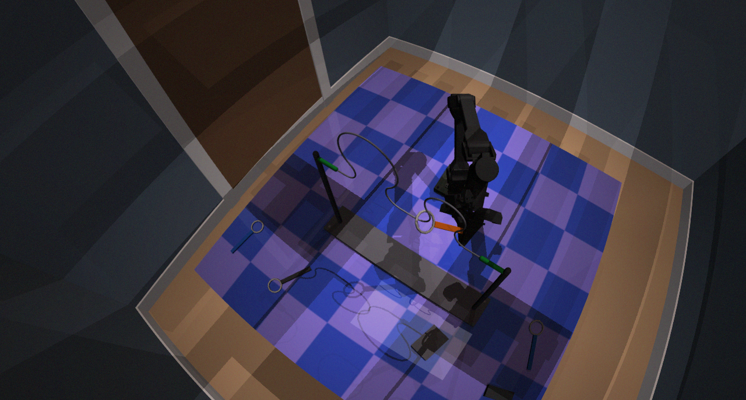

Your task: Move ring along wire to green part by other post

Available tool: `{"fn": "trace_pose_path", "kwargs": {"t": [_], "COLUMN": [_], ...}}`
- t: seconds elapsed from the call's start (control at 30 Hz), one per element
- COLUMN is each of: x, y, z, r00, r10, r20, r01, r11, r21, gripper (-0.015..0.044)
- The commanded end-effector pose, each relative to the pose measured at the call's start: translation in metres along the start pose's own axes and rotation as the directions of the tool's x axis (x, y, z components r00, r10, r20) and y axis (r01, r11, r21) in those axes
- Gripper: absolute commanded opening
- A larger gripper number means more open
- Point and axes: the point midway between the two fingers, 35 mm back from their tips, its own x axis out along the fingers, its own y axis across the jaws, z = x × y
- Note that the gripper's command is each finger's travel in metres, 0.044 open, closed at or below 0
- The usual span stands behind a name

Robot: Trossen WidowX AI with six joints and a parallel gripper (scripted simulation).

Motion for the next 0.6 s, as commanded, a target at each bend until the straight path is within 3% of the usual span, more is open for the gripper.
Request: {"fn": "trace_pose_path", "kwargs": {"t": [0.0,0.57], "x": [-0.004,-0.02], "y": [0.019,0.074], "z": [0.001,0.017], "r00": [0.998,0.965], "r10": [0.064,0.26], "r20": [-0.01,0.003], "r01": [-0.062,-0.236], "r11": [0.993,0.872], "r21": [0.099,0.428], "gripper": [-0.015,-0.015]}}
